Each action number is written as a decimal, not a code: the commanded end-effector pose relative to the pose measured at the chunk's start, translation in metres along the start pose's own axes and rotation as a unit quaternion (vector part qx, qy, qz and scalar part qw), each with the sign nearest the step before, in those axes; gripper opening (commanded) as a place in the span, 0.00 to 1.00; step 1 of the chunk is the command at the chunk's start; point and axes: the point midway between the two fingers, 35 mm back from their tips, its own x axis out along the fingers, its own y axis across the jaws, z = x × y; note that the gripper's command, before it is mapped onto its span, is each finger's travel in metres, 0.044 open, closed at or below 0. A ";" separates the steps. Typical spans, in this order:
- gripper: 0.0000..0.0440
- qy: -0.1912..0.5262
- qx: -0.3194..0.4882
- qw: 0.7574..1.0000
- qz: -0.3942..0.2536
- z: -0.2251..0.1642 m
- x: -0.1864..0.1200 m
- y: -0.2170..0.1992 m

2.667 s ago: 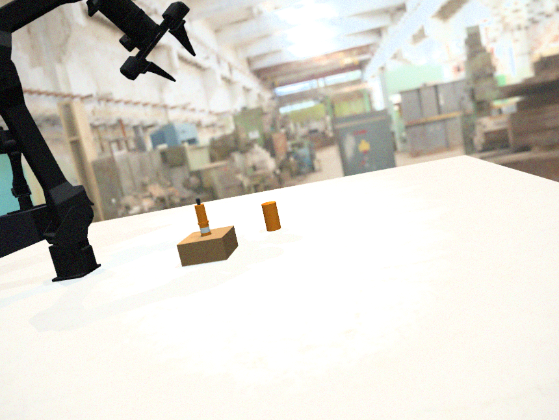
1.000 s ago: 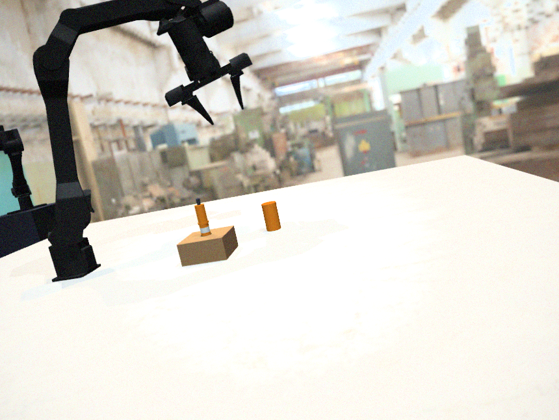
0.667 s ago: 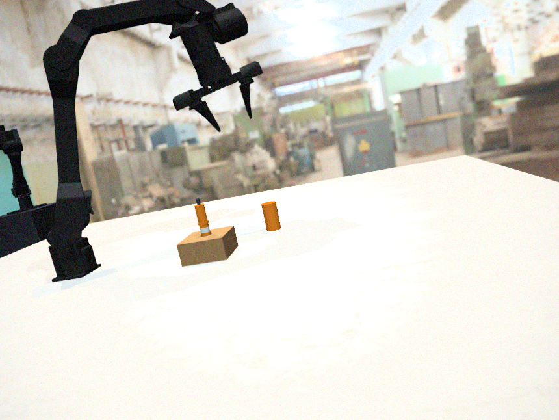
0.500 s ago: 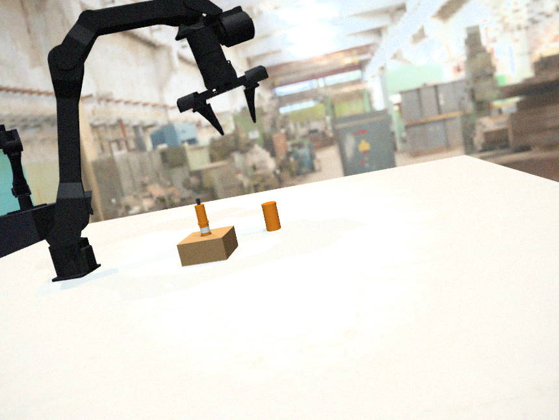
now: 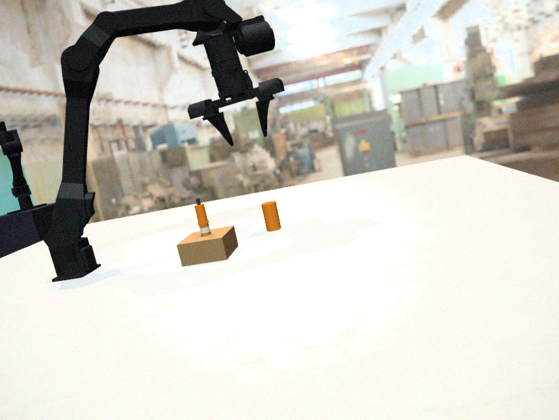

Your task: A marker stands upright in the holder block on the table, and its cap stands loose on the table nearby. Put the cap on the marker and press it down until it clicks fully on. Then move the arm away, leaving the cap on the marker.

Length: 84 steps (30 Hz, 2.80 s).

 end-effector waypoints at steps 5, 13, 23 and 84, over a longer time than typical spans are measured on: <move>0.75 0.017 0.018 1.000 0.014 -0.016 0.011 -0.010; 0.74 0.032 0.035 0.998 0.030 -0.033 0.025 -0.019; 0.73 0.046 0.049 0.997 0.049 -0.053 0.044 -0.030; 0.20 0.069 -0.029 0.994 0.086 -0.109 0.068 -0.021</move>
